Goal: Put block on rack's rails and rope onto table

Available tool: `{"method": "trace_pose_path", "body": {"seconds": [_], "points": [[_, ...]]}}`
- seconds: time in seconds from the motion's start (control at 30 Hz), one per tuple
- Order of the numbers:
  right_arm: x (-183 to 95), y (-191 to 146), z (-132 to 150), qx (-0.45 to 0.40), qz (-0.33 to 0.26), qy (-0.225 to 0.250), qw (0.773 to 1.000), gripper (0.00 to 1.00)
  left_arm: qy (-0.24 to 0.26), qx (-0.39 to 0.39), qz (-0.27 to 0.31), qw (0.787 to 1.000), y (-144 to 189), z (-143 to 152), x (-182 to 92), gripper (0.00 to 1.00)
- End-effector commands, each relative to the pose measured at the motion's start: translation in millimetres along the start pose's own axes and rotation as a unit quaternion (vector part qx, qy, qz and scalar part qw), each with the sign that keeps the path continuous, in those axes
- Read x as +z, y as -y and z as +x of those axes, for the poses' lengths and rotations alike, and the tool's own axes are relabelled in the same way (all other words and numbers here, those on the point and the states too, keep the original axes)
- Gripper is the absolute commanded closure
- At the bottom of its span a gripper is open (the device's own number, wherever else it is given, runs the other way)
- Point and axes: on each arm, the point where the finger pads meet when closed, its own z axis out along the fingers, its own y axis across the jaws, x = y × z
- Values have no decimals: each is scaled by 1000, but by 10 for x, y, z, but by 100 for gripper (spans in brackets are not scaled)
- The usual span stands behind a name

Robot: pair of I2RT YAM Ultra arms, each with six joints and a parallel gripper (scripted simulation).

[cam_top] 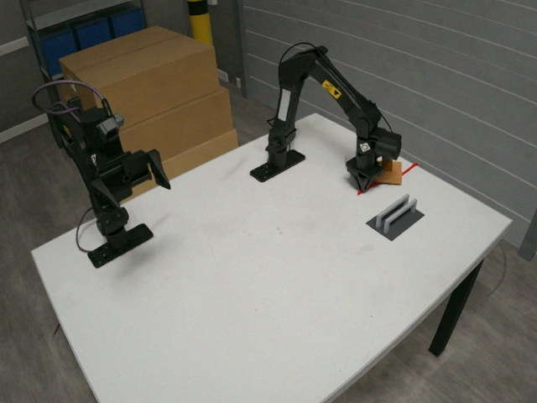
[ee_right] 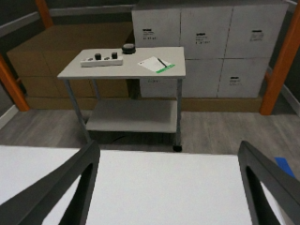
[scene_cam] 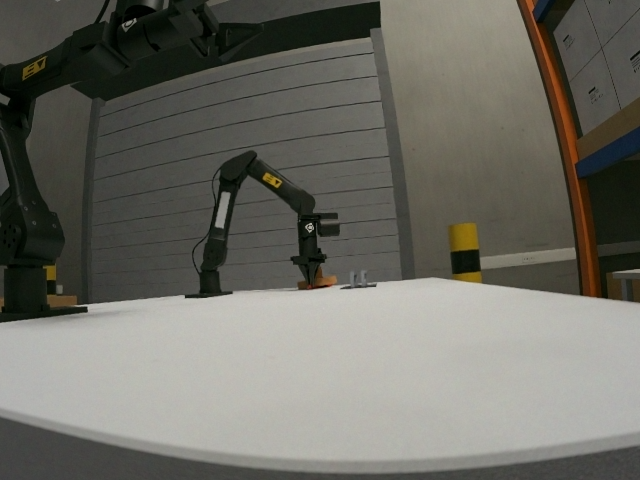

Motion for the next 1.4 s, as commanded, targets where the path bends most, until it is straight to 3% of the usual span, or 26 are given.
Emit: {"method": "trace_pose_path", "body": {"seconds": [0.0, 0.4, 0.57, 0.77, 0.93, 1.37], "points": [[-70, -19, -79, -5, -6, 9, 1000, 0, -4, -1, 4, 1000, -11, 133, -72, 91], [-70, -19, -79, -5, -6, 9, 1000, 0, -5, 6, 2, 1000, -42, 283, -75, 91], [-70, -19, -79, -5, -6, 9, 1000, 0, 2, 4, 26, 1000, 106, 156, -188, 91], [-70, -19, -79, -5, -6, 9, 1000, 0, -1, 4, 3, 1000, 66, 147, -49, 91], [-70, -19, -79, -5, -6, 9, 1000, 0, 2, 8, 12, 1000, 63, 164, -98, 91], [-70, -19, -79, -5, -6, 9, 1000, 0, -5, 6, 10, 1000, 11, 496, -80, 91]]}}
